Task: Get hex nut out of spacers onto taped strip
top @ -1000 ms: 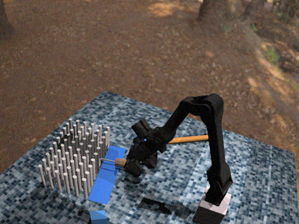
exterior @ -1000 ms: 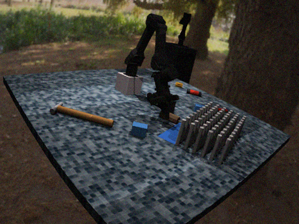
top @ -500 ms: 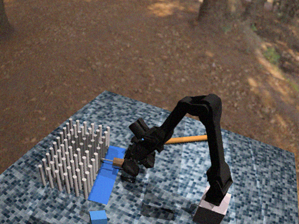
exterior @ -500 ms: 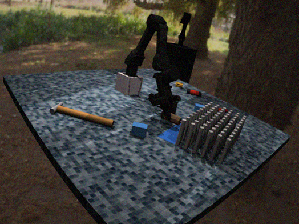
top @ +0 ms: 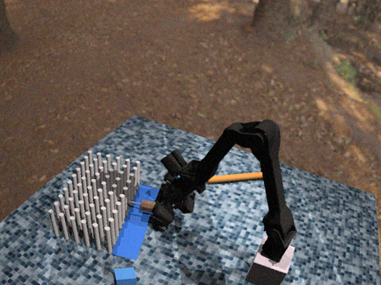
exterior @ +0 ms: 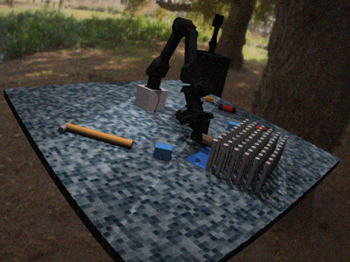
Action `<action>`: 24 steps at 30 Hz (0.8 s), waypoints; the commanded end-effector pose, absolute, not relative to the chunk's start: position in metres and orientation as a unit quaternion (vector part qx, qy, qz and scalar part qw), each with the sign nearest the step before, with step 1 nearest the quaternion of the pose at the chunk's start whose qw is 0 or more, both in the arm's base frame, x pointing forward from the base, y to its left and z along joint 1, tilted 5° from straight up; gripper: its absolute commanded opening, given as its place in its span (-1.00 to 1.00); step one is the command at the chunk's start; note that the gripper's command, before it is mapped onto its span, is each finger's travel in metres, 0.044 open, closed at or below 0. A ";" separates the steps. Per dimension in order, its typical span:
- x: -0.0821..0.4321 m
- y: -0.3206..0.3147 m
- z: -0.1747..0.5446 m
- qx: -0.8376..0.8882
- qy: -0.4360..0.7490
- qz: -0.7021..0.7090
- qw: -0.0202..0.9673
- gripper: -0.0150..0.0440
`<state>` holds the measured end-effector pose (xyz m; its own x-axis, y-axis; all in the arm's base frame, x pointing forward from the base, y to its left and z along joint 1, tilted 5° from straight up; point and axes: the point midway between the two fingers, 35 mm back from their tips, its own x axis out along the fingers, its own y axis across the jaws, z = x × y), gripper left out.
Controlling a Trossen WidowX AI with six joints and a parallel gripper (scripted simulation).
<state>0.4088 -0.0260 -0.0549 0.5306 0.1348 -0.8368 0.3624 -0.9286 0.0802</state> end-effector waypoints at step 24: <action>0.421 -0.024 -0.057 0.869 0.140 -0.459 0.124 -0.49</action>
<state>0.4189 -0.0228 -0.0565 0.5341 0.1351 -0.8345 0.3622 -0.9285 0.0815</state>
